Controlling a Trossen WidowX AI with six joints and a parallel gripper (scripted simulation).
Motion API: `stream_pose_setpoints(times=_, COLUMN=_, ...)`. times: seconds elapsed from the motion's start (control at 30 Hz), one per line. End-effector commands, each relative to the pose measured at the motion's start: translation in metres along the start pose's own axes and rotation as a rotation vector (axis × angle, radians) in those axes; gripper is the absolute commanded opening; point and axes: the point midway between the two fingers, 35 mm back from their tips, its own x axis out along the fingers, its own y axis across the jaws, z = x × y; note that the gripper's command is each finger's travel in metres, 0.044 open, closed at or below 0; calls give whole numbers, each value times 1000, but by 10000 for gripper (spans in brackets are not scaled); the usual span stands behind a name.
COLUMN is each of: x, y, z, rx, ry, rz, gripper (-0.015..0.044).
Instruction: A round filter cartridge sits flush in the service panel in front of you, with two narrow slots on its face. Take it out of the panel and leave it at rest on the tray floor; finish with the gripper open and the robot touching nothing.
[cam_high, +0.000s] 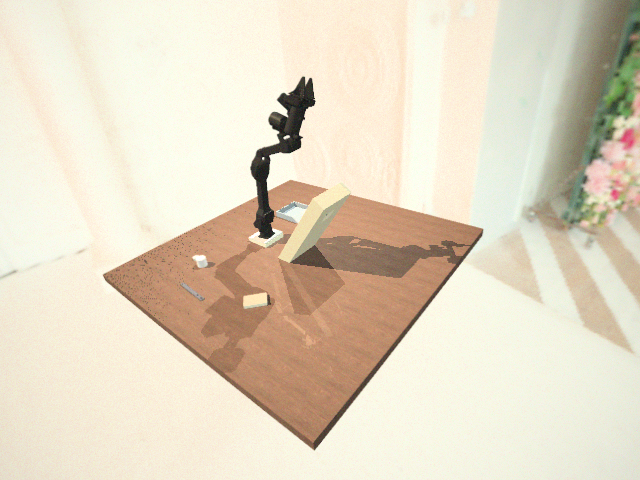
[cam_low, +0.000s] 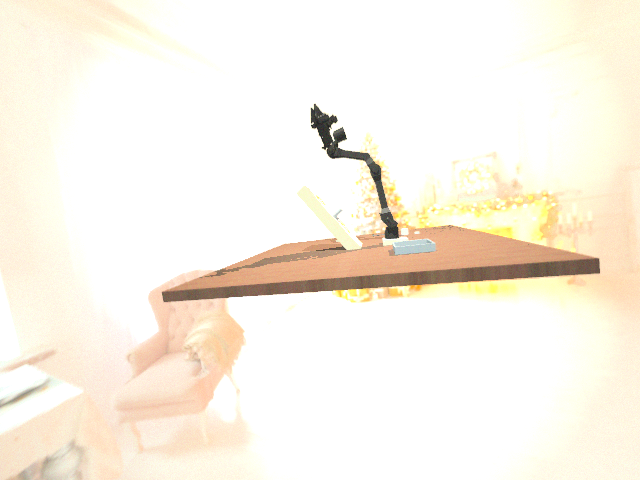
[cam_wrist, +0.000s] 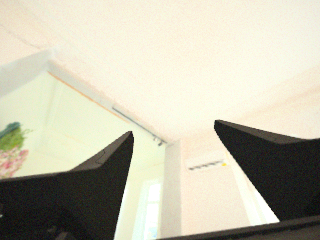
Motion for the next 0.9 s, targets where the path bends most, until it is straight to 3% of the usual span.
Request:
stream_pose_setpoints(times=0.0, x=0, y=-1, z=-1, rx=-6, ry=8, rz=-5, gripper=374)
stream_pose_setpoints(times=0.37, x=-52, y=-18, z=-70, rx=-378, ry=563, rz=-137, gripper=90)
stream_pose_setpoints(times=0.63, x=-141, y=-8, z=-110, rx=-655, ry=1047, rz=0, gripper=90)
stream_pose_setpoints(times=0.87, x=-244, y=16, z=-121, rx=-843, ry=1446, rz=314, gripper=90)
